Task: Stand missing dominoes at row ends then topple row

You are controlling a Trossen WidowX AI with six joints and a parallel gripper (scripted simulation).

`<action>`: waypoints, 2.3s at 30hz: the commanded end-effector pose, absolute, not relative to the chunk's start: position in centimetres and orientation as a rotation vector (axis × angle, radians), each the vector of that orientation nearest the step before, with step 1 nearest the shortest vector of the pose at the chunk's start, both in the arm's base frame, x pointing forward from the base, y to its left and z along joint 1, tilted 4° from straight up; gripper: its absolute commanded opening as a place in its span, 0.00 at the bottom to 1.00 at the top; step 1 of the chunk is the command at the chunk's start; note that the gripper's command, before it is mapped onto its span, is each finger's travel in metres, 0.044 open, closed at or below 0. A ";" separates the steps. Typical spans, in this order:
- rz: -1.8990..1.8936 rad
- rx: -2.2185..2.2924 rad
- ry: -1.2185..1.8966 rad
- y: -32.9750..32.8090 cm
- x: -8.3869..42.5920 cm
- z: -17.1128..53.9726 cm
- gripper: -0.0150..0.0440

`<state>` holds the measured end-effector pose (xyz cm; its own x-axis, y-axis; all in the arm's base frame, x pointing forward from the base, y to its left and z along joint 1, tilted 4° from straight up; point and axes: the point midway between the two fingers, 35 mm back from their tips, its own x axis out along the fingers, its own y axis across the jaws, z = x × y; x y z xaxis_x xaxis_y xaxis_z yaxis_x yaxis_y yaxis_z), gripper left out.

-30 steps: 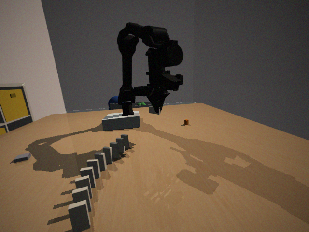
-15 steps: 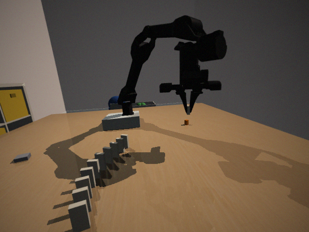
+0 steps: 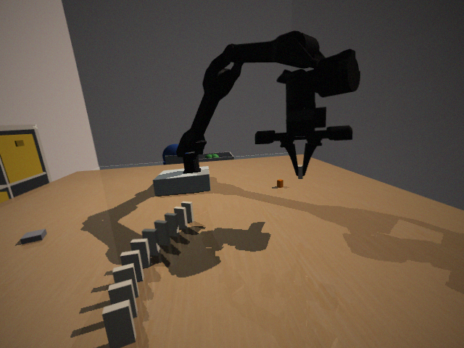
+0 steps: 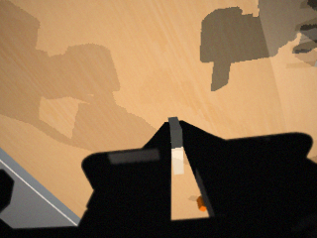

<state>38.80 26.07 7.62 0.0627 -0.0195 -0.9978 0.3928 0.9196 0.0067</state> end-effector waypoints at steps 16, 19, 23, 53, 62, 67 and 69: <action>-0.194 0.136 1.090 29.0 42.4 3.6 0.30; -0.181 0.109 1.020 29.5 42.8 3.3 0.30; -0.169 0.076 0.927 30.0 43.2 2.9 0.30; -0.257 -0.043 0.307 30.7 40.2 3.5 0.30; -0.319 -0.042 0.179 29.5 37.5 4.3 0.30; -0.374 -0.031 0.112 28.5 35.9 4.6 0.30; -0.399 -0.024 0.087 28.0 35.2 4.7 0.30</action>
